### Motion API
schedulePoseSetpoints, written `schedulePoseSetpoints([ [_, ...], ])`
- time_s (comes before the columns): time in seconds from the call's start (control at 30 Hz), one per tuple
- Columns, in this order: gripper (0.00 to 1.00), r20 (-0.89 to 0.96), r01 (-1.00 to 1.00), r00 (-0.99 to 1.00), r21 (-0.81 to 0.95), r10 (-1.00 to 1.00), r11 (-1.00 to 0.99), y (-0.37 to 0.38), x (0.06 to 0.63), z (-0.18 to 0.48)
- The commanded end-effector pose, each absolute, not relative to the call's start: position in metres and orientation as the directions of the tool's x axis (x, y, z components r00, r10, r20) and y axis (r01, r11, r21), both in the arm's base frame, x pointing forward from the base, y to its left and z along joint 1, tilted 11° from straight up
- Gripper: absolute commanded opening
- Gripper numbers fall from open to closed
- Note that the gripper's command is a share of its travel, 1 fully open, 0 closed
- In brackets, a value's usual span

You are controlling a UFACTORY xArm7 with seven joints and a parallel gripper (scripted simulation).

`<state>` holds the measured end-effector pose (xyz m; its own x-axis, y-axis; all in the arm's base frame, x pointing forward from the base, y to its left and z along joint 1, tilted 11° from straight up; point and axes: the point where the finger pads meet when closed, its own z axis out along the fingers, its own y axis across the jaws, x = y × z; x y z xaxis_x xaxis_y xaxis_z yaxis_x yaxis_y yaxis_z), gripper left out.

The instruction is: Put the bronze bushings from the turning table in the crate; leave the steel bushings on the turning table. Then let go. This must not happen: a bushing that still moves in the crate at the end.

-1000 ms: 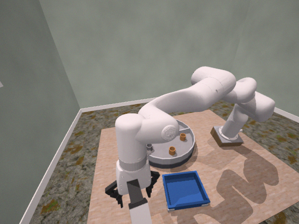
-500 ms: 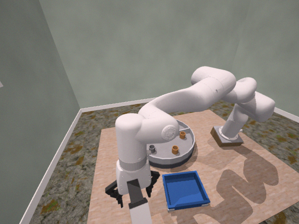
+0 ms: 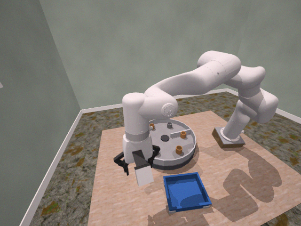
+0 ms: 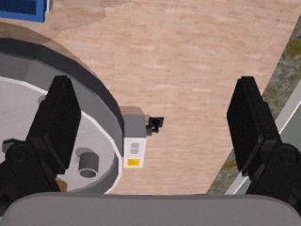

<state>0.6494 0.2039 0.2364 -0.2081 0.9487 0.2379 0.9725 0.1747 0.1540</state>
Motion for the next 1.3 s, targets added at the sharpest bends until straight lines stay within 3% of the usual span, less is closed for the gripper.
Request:
schedulePoseSetpoints([
  [0.0, 1.0, 0.213, 0.971, -0.208, 0.166, 0.955, 0.174, 0.168, 0.634, 0.24],
  [0.47, 1.0, 0.163, 0.977, -0.183, 0.136, 0.969, 0.162, 0.079, 0.582, 0.236],
  [1.27, 1.0, 0.145, 0.992, -0.117, 0.069, 0.982, 0.108, -0.054, 0.42, 0.198],
])
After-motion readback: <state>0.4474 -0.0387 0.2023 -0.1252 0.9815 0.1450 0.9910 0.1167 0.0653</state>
